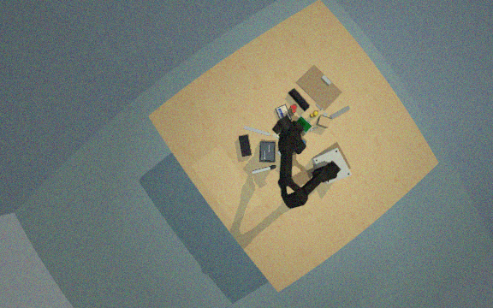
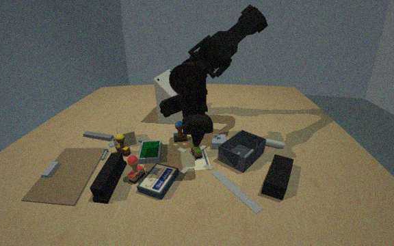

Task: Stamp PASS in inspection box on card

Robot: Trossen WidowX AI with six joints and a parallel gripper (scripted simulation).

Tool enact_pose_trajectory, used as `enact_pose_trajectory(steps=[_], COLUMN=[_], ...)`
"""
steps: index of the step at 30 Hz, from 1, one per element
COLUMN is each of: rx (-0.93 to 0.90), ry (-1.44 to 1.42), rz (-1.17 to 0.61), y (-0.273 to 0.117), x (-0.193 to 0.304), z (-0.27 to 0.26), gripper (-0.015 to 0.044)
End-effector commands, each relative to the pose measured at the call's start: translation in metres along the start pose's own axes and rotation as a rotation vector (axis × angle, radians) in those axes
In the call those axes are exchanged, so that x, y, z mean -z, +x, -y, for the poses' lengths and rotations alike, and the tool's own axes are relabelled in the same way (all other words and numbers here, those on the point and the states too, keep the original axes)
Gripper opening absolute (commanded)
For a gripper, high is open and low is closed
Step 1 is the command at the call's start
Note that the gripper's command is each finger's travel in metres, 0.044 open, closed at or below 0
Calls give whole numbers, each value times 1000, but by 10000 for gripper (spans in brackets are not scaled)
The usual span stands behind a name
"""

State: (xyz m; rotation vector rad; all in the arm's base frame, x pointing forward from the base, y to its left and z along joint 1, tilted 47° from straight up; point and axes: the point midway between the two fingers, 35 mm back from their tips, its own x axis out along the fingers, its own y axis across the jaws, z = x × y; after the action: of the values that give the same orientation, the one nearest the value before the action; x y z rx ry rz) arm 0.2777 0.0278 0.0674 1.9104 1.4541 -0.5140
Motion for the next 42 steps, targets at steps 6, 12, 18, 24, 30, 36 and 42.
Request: enact_pose_trajectory(steps=[6,12,18,24,30,36,42], rx=[-1,-1,-1,0,0,1,1], ry=[-4,-4,-4,-4,-4,-4,-4], rz=[-3,-3,-3,0,2,3,3], y=[-4,-7,-9,-18,-28,-37,-47], x=[1,1,0,-1,-1,-2,-2], z=[-1,-1,-1,-3,-4,-5,-5], gripper=[0,0,0,0,0,0,0])
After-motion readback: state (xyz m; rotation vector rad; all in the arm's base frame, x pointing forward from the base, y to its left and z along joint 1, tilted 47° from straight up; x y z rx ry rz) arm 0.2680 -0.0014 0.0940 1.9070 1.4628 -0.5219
